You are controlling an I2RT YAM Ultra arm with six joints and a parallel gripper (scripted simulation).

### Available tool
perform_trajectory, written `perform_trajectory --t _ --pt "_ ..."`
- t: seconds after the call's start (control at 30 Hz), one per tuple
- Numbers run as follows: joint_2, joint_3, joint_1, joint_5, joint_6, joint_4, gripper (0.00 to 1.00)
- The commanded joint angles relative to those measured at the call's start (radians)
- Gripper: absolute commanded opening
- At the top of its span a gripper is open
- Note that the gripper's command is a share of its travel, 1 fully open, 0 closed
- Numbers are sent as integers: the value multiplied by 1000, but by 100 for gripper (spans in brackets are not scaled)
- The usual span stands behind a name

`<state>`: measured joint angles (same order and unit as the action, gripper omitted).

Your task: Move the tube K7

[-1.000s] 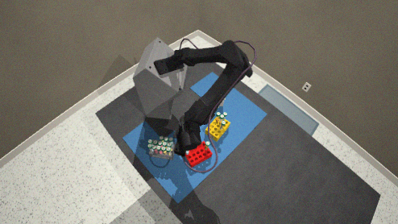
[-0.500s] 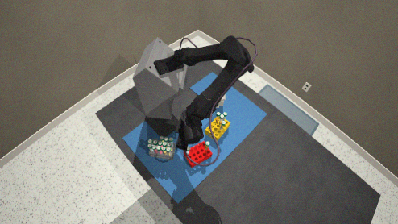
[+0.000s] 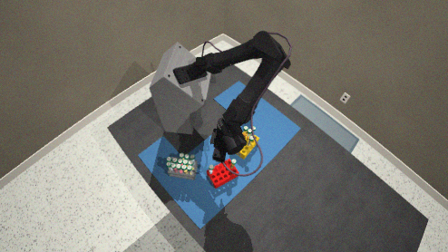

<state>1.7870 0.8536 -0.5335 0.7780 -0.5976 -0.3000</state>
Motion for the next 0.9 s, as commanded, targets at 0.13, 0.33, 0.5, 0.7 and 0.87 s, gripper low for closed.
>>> perform_trajectory --t 0.13,0.33,0.5,0.7,0.87 --pt "-21 147 50 -40 -114 -79 30" --pt "-5 212 64 -53 -148 -119 30" --pt "-13 225 63 -56 -153 -130 30" --pt "-26 166 61 -55 -148 -120 30" --pt "-28 179 60 -55 -146 -102 30"
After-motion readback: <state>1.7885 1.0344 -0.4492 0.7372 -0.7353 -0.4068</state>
